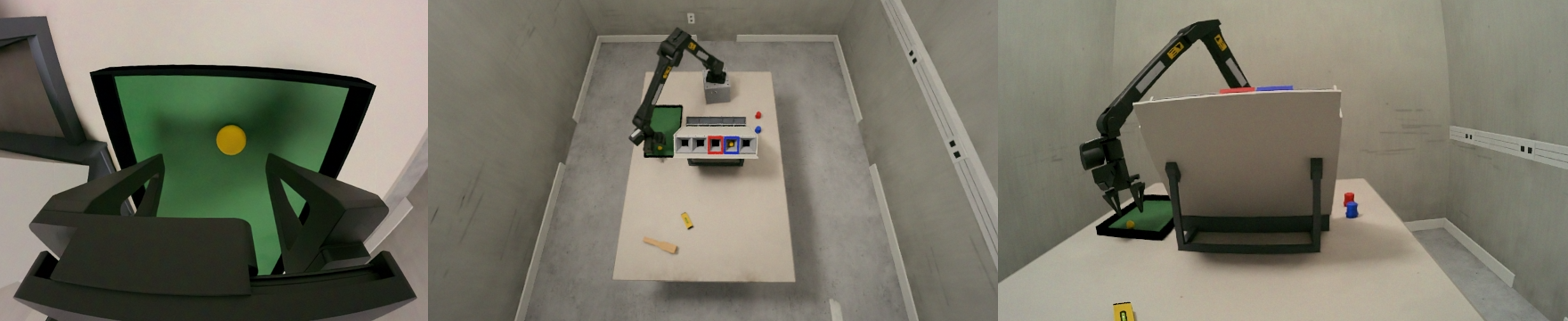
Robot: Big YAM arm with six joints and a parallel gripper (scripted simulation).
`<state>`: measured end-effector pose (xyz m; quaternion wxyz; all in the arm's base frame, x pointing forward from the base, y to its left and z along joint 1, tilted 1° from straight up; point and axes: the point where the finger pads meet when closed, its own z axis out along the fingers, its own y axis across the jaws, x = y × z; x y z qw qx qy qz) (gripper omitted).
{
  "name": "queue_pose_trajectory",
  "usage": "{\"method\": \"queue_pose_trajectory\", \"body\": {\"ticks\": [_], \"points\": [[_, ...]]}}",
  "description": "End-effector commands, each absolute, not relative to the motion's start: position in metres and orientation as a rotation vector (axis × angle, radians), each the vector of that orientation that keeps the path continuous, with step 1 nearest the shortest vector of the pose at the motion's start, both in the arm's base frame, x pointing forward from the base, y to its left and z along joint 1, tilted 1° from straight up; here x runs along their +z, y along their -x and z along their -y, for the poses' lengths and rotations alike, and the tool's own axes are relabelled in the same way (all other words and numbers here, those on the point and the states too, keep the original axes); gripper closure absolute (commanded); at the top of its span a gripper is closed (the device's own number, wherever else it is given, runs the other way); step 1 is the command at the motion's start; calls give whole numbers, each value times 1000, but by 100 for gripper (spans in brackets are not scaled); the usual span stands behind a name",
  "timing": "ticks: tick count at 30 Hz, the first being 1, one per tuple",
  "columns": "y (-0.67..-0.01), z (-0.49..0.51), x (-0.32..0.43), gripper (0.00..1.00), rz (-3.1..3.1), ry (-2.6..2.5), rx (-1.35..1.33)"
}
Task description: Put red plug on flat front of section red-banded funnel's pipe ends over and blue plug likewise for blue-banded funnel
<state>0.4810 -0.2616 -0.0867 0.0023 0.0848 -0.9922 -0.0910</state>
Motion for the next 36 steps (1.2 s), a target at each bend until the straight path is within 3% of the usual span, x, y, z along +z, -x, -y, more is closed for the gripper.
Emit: {"method": "queue_pose_trajectory", "body": {"ticks": [1, 36], "points": [[-489, 270, -86, 20, 3129, -271, -271], [-492, 275, -92, 20, 3128, -270, -272]]}}
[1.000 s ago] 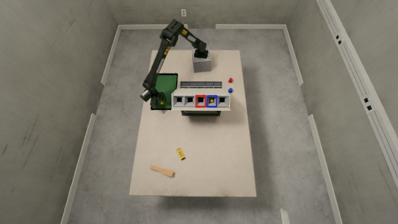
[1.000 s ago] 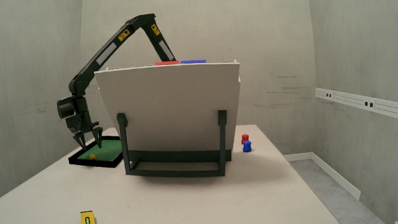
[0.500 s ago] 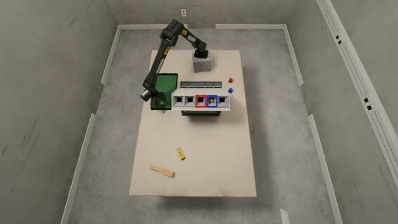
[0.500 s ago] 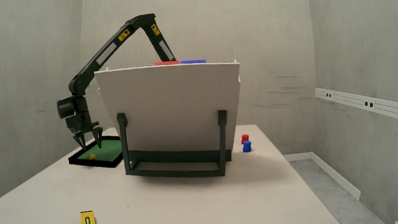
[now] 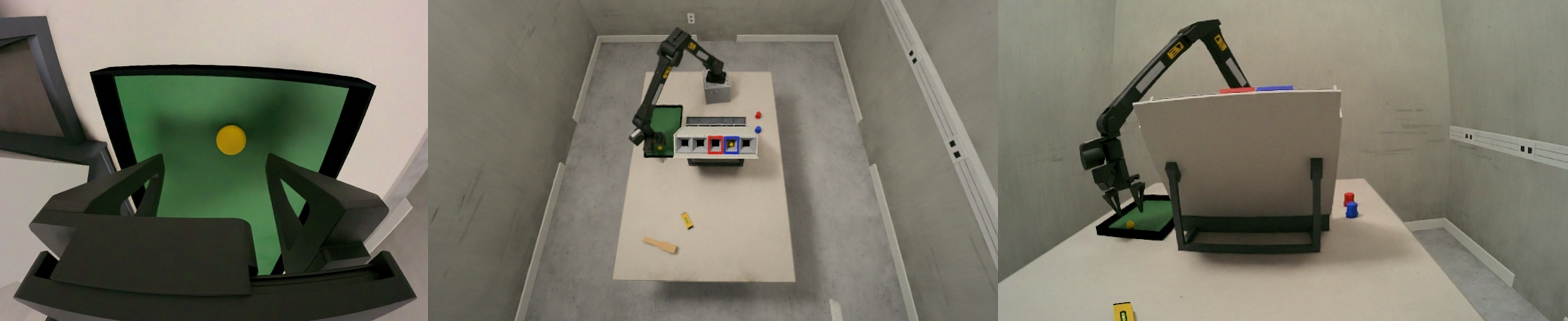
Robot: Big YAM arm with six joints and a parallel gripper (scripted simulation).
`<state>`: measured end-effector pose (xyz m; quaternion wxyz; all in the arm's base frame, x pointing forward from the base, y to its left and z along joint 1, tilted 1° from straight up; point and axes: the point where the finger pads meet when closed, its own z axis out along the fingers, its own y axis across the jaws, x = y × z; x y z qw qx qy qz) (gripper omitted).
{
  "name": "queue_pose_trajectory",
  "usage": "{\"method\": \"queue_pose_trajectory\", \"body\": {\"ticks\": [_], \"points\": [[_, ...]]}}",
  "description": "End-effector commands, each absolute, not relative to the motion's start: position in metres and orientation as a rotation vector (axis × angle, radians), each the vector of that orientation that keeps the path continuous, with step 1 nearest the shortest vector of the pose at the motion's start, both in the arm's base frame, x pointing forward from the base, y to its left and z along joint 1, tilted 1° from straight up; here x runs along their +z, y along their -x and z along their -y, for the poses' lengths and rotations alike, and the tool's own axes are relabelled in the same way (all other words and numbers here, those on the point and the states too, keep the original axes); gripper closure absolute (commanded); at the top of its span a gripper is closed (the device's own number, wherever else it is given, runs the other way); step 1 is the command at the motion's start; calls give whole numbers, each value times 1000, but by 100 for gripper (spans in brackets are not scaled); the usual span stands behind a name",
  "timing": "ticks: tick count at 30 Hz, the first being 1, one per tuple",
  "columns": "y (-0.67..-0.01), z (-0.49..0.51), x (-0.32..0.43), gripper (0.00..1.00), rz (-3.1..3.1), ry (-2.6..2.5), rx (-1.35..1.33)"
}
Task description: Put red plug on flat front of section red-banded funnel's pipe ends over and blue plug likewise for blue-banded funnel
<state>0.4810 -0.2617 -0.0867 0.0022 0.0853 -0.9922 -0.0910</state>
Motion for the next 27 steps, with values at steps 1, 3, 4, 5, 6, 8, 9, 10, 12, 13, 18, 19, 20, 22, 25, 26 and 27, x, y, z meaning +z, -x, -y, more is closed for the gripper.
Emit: {"method": "queue_pose_trajectory", "body": {"ticks": [1, 3, 4, 5, 6, 8, 9, 10, 12, 13, 18, 19, 20, 22, 25, 26, 27], "points": [[-492, 276, -92, 20, 3128, -270, -272], [-492, 276, -92, 20, 3128, -270, -272], [-492, 276, -92, 20, 3128, -270, -272], [-492, 276, -93, 20, 3128, -271, -272], [-492, 276, -93, 20, 3128, -271, -272], [-492, 277, -93, 20, 3128, -271, -272], [-492, 277, -93, 20, 3128, -271, -272], [-492, 277, -94, 20, 3128, -271, -272], [-492, 278, -94, 20, 3128, -271, -272], [-493, 278, -94, 20, 3128, -271, -272], [-493, 279, -95, 20, 3128, -272, -272], [-493, 279, -95, 20, 3128, -272, -272], [-493, 279, -95, 20, 3128, -272, -272], [-493, 279, -96, 20, 3128, -272, -272], [-492, 277, -100, 20, 3128, -272, -273], [-492, 277, -101, 20, 3128, -272, -273], [-492, 276, -102, 20, 3128, -272, -273]]}}
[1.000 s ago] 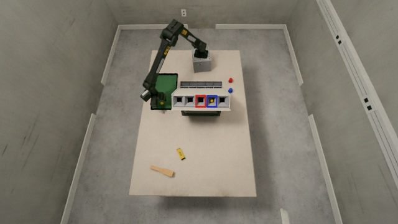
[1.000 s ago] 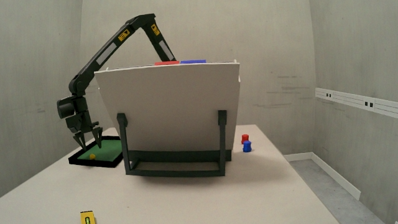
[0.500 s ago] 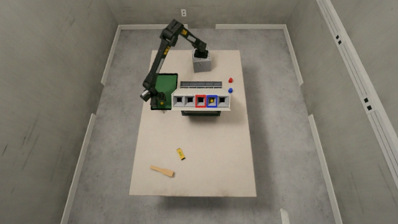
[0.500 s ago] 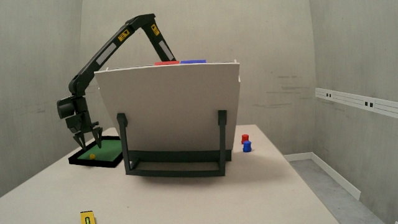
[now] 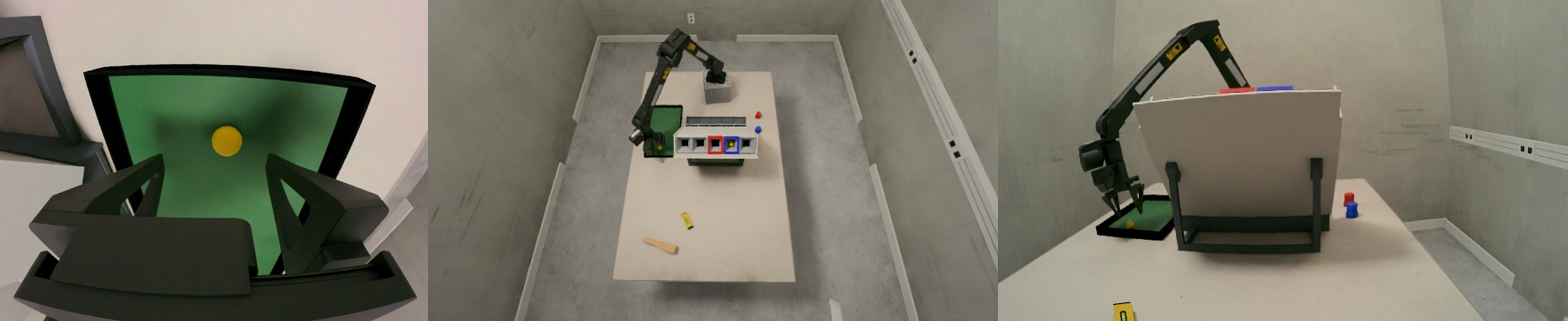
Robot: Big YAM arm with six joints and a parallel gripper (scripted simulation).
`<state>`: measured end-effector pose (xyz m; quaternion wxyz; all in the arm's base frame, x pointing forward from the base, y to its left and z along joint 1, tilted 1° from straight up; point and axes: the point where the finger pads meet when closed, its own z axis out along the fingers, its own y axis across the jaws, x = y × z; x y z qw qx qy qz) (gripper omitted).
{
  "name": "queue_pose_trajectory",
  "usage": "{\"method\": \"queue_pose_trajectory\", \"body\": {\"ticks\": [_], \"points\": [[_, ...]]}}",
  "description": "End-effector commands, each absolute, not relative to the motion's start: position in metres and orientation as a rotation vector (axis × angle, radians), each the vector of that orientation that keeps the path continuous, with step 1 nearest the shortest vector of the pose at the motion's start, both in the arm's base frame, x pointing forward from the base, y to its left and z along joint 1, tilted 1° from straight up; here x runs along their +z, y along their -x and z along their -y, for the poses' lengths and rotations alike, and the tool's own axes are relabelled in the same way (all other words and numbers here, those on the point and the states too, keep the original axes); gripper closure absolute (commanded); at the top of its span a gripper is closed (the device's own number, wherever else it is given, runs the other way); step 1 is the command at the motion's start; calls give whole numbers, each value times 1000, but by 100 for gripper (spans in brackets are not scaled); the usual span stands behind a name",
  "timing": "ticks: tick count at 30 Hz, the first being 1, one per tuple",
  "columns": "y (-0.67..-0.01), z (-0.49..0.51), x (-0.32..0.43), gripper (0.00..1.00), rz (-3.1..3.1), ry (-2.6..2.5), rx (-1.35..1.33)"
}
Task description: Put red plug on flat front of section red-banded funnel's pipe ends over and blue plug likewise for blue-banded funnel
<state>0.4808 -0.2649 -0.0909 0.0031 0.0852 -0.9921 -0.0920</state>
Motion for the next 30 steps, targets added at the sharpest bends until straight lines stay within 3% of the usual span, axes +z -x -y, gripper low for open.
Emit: {"method": "queue_pose_trajectory", "body": {"ticks": [1, 30], "points": [[-491, 275, -103, 20, 3128, -272, -273], [-489, 271, -124, 20, 3122, -270, -276]]}}
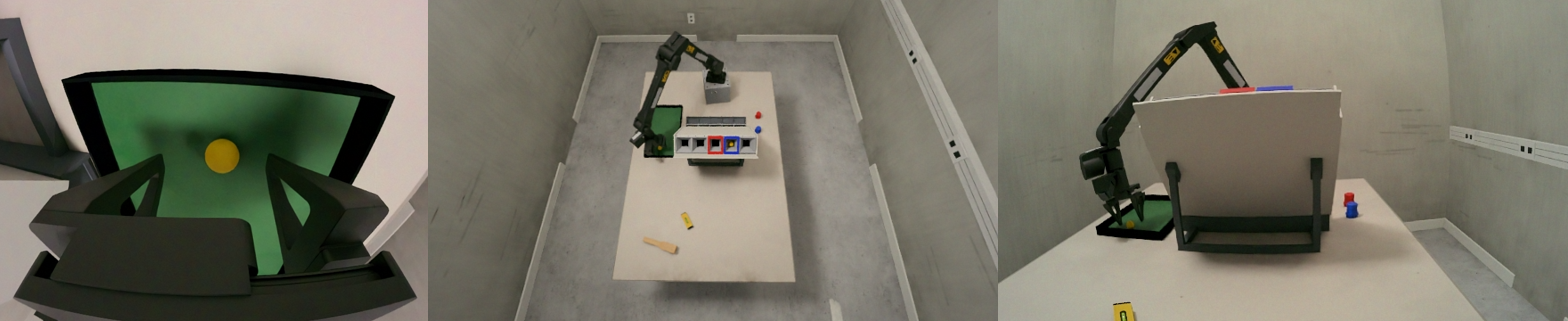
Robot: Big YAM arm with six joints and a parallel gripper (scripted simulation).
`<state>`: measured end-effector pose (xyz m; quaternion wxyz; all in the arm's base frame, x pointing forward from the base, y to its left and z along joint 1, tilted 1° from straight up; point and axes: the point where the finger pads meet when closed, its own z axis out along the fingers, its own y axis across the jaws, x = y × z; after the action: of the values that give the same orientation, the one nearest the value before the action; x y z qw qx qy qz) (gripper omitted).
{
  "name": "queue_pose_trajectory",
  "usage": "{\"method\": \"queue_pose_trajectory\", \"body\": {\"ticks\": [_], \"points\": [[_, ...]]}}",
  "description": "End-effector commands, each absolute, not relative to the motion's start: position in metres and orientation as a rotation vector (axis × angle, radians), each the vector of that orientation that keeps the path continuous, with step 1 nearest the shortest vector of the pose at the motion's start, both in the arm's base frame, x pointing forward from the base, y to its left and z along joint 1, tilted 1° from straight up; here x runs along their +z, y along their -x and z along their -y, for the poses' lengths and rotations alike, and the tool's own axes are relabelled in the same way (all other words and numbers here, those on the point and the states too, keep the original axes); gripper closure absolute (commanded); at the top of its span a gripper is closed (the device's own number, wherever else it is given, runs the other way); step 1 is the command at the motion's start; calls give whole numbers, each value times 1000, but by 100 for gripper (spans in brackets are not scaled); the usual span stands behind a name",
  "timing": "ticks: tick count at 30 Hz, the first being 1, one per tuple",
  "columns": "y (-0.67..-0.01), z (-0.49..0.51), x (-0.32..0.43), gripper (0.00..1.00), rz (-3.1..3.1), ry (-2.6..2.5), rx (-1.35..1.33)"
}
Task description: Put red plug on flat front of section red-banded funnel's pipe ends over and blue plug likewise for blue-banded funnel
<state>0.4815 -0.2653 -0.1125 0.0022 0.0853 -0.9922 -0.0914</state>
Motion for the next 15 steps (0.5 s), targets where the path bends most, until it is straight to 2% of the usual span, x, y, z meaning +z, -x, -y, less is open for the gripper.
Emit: {"method": "queue_pose_trajectory", "body": {"ticks": [1, 15], "points": [[-489, 271, -124, 20, 3122, -270, -276], [-491, 272, -127, 20, 3132, -273, -269]]}}
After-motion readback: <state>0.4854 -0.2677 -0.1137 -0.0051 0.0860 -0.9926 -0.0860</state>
